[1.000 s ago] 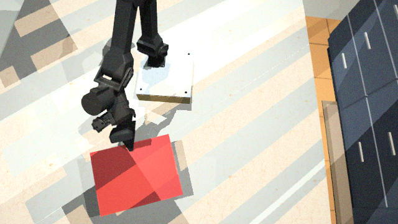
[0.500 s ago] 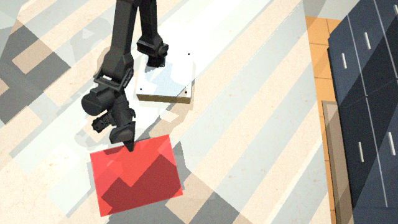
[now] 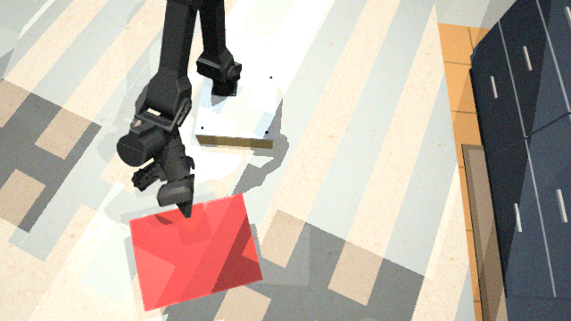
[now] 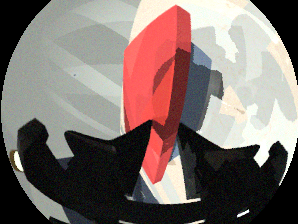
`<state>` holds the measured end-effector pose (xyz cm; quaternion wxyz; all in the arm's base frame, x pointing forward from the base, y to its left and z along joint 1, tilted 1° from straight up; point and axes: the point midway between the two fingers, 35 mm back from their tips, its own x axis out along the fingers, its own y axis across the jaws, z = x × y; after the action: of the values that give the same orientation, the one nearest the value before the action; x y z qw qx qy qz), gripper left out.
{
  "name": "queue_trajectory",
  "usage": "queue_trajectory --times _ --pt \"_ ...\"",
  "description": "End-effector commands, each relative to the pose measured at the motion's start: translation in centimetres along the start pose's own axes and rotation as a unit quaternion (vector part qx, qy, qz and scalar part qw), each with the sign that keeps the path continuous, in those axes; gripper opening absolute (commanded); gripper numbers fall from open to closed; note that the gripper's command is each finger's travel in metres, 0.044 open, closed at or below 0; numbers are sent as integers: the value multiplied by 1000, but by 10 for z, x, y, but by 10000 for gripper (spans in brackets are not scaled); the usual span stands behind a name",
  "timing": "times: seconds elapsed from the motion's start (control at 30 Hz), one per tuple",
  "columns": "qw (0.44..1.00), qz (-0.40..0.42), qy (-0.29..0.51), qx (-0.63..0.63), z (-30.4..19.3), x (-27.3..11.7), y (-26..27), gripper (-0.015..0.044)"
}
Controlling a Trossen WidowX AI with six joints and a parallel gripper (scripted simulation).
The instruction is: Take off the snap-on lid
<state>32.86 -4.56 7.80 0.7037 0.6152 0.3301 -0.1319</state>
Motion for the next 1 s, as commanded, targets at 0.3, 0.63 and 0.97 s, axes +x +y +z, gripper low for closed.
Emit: queue_trajectory --times 0.3,0.63,0.97 --pt "1000 0 -1 2 0 1 1 0" --pt "1000 0 -1 2 0 2 1 0" --pt "1000 0 -1 2 0 2 2 0"
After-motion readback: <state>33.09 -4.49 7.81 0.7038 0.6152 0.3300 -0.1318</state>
